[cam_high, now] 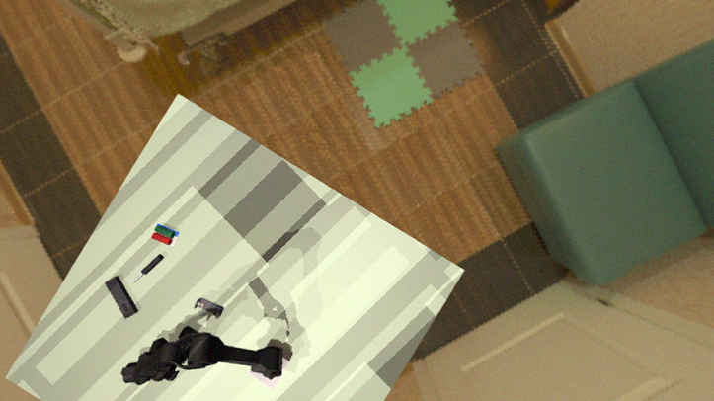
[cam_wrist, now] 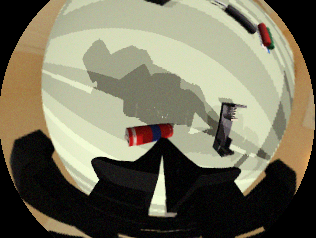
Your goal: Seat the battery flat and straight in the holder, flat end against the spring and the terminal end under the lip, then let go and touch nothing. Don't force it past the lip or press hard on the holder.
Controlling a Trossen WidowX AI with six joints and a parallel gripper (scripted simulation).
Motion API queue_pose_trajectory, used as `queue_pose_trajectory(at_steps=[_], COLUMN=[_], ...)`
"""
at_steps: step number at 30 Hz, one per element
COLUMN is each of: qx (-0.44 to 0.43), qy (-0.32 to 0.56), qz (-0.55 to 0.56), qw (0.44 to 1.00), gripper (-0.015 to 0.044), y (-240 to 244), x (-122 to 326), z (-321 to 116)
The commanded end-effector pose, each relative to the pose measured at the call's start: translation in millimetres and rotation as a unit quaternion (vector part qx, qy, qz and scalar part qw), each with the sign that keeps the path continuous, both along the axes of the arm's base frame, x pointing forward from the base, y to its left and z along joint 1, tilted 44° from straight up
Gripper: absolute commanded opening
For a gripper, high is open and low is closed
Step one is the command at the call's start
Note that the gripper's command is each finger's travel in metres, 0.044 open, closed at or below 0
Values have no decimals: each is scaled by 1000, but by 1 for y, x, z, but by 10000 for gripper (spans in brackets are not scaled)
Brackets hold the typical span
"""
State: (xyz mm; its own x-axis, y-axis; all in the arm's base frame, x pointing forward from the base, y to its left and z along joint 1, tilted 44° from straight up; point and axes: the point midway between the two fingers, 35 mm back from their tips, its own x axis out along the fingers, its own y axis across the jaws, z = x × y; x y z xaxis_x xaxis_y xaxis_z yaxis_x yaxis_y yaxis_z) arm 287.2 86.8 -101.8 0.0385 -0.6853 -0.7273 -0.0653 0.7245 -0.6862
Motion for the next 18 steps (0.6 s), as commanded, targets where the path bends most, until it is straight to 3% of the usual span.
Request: queue_pose_trajectory(at_steps=[1,6,14,18], qx=[4,1,5,5], qy=[-3,0,-3,-3], qz=[-3,0,-2,-3], qw=[1000,1000,1000,1000], gripper=[0,0,0,0], y=[7,9,59,63], x=[1,0,-2,-3], z=[-4,-1,48,53])
